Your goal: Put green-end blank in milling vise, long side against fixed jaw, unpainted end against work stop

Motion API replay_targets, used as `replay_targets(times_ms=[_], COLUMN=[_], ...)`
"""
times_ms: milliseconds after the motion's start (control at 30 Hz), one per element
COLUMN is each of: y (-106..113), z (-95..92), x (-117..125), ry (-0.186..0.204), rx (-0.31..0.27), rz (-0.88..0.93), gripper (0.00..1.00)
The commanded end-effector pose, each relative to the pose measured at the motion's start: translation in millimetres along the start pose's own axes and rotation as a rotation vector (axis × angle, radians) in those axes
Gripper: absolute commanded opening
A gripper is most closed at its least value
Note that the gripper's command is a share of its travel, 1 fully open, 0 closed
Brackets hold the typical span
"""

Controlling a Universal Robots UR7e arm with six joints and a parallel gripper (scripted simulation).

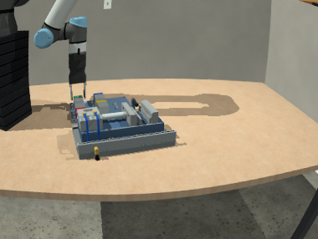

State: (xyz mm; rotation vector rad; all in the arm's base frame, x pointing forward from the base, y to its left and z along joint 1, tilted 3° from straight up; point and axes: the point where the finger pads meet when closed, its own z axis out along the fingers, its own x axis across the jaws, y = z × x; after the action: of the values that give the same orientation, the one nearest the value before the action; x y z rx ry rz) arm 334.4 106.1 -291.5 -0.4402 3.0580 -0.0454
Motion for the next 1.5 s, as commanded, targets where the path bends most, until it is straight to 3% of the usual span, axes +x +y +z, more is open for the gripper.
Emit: replay_targets(times_ms=[0,1467], y=[0.0,0.0], z=[-2.9,0.4], x=[-0.4,-0.3], ry=[-0.001,-0.001], rx=[0.0,0.0], rz=[0.0,0.0], gripper=[1.0,1.0])
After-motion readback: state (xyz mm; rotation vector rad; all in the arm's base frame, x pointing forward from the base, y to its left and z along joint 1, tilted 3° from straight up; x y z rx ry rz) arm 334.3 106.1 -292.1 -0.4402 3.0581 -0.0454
